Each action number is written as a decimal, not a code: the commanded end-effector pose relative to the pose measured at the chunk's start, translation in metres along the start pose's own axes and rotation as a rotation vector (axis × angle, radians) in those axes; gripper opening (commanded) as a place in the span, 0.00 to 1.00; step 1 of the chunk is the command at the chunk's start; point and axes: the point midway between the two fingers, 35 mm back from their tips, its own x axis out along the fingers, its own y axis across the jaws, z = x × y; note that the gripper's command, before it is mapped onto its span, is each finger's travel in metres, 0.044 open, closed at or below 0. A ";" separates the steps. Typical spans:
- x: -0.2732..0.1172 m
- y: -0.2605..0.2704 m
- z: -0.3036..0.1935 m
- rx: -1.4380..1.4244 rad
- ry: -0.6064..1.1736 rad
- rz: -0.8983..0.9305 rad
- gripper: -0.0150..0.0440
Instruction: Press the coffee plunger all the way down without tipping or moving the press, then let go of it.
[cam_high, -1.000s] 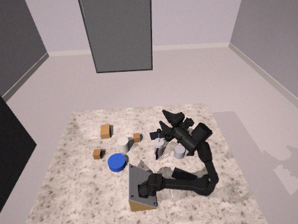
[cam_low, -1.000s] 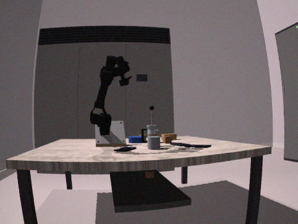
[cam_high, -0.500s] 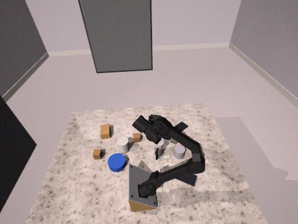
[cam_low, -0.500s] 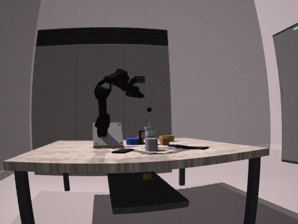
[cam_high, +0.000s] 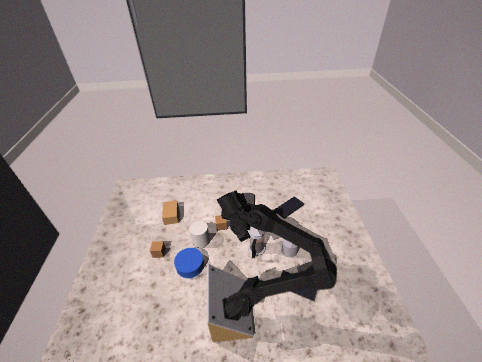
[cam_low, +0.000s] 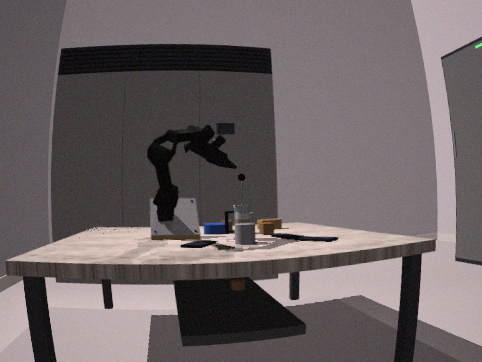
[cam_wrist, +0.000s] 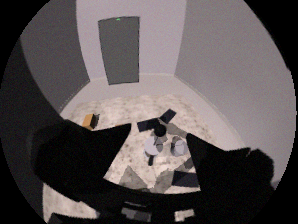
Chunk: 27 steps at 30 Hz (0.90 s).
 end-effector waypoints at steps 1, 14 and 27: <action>0.011 -0.006 -0.018 0.004 -0.012 -0.024 1.00; 0.019 -0.003 -0.020 0.005 0.002 -0.019 1.00; 0.037 -0.001 -0.020 0.007 0.008 -0.013 1.00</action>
